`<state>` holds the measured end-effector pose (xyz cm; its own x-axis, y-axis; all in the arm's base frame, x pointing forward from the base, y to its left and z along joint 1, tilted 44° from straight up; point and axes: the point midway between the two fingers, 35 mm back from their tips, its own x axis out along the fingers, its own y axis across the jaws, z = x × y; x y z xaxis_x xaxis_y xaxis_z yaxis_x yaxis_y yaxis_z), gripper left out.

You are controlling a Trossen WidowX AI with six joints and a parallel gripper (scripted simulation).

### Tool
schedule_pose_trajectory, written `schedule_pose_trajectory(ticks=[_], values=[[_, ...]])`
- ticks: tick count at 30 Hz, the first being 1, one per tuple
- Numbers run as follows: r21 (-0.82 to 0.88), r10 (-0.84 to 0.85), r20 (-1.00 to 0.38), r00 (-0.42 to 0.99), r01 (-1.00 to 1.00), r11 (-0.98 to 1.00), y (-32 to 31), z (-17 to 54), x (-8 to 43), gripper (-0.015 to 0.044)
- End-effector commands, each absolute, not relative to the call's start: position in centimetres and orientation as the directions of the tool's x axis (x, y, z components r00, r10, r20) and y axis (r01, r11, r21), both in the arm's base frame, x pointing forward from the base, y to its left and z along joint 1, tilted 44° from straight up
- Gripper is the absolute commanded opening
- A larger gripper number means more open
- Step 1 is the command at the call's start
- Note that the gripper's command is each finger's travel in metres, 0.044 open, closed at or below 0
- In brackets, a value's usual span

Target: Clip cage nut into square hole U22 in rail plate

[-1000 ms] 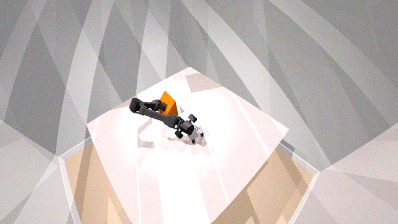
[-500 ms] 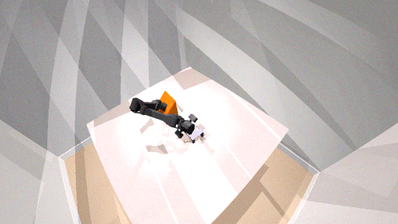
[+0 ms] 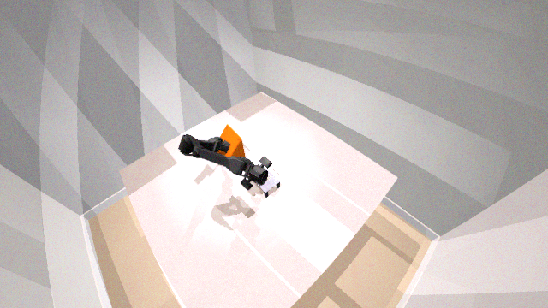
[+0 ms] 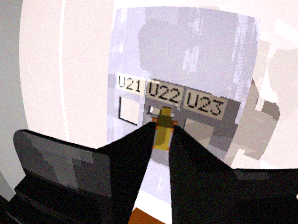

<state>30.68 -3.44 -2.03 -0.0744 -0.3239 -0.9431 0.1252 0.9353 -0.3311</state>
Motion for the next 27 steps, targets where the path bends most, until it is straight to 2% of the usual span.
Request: schedule_pose_trajectory(ticks=[1,27], values=[[-0.332,-0.325,-0.943,-0.073,0.127,0.935,-3.37,-1.96,30.78,0.0027],[-0.365,-0.357,-0.931,-0.077,0.125,0.923,-3.22,-1.99,30.81,0.0027]])
